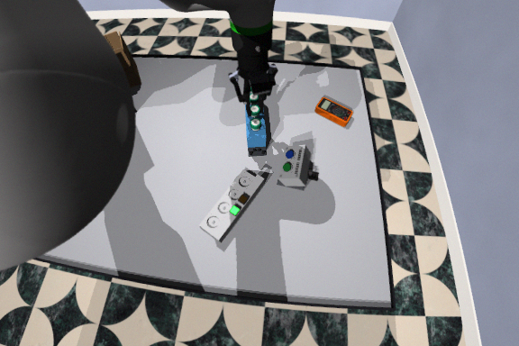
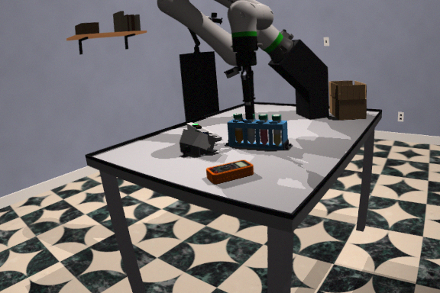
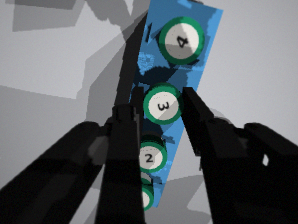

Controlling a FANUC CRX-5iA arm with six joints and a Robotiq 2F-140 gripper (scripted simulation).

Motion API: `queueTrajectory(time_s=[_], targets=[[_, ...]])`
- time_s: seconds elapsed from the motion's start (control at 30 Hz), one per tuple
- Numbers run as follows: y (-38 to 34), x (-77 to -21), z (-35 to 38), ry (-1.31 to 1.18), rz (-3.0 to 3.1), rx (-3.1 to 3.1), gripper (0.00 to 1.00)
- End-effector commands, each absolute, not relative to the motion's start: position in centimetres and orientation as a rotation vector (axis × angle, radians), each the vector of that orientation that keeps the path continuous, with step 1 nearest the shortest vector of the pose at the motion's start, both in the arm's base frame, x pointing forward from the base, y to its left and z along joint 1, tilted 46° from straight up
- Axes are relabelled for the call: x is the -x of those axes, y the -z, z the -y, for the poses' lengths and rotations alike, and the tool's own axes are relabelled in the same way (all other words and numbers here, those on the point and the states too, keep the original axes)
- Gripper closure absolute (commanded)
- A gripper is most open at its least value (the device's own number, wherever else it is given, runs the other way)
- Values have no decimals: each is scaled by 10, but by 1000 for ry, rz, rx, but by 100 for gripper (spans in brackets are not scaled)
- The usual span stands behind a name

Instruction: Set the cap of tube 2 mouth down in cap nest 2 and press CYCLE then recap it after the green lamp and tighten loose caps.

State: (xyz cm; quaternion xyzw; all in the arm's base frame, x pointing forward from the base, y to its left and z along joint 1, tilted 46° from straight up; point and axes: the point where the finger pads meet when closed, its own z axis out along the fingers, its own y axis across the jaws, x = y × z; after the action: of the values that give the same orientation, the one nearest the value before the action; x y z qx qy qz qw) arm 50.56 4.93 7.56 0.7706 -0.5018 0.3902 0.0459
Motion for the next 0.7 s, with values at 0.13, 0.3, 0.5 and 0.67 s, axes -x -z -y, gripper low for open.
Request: queueTrajectory(time_s=[0.13, 0.3, 0.5, 0.67], targets=[[-76, -506, -50, -1213, 1672, -2300, 70], [-76, -506, -50, -1230, 1807, -2241, 70], [-76, -506, -50, -1248, 1968, -2161, 70], [-76, -506, -50, -1257, 2074, -2102, 70]])
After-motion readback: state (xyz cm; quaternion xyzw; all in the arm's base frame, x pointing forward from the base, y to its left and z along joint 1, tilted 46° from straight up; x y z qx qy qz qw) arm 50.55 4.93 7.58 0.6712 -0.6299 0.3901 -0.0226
